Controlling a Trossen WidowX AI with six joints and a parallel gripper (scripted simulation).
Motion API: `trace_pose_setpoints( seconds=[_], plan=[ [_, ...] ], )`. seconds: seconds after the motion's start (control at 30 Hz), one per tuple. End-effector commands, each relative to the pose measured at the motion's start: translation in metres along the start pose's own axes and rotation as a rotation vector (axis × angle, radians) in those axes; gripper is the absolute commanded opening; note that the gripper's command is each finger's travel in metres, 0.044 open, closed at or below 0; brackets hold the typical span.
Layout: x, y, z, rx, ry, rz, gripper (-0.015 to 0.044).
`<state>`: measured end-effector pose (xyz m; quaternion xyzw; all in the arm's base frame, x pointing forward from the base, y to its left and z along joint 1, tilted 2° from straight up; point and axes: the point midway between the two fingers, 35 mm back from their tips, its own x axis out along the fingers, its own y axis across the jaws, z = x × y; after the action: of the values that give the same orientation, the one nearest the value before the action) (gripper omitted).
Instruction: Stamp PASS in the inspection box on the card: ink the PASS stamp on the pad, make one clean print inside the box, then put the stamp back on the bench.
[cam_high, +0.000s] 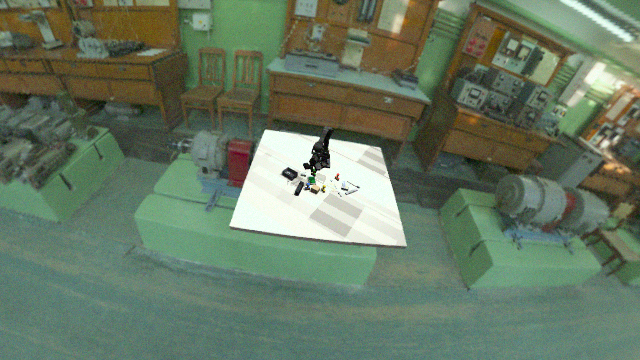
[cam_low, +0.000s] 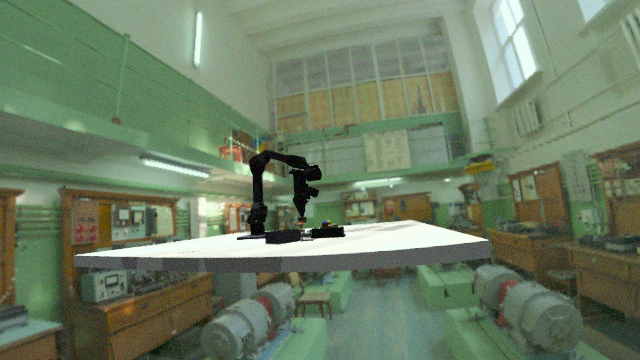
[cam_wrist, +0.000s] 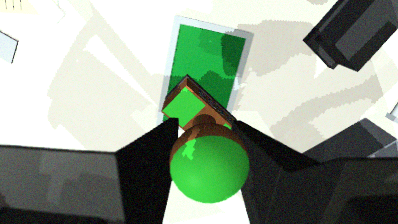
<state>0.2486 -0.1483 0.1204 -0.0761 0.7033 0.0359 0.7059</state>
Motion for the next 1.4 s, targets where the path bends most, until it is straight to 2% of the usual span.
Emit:
trace_pose_setpoints(
  seconds=[0.0,1.37],
  plan=[
    [-0.003,0.004,0.006,0.051,-0.004,-0.004,0.0000],
    [-0.005,0.117,0.080,1.038,0.000,0.017,0.0000]
  ],
)
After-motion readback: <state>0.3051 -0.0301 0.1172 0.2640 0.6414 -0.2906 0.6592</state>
